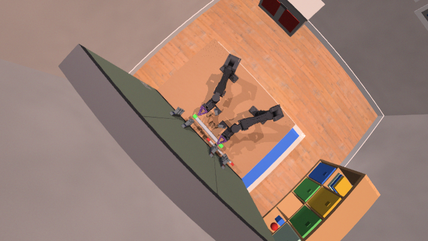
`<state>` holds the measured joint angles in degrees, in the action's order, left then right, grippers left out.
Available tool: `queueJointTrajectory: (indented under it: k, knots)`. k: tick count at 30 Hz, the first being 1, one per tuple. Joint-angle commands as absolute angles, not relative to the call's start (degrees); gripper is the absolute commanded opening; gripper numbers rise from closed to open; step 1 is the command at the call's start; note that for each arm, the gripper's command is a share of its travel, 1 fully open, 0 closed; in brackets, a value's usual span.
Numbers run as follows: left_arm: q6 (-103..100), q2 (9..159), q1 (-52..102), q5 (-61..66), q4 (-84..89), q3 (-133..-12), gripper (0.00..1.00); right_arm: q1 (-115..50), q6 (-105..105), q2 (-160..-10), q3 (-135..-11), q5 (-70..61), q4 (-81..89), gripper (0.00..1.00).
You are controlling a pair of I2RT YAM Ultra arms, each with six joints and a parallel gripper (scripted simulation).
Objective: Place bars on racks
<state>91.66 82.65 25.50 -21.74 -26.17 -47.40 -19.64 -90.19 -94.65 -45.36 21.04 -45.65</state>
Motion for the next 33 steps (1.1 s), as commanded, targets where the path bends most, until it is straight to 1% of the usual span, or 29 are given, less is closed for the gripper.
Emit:
queueJointTrajectory:
  k: [1,33]
  knots:
    - [90.01,80.16,24.84,-21.43,-31.69,-48.51,0.0,-19.03,-90.02,-95.7,-47.83,20.27,-47.84,1.0]
    - [89.98,80.5,24.84,-21.42,-32.49,-47.98,0.0,-17.21,-90.02,-102.11,-54.98,18.45,-47.14,1.0]
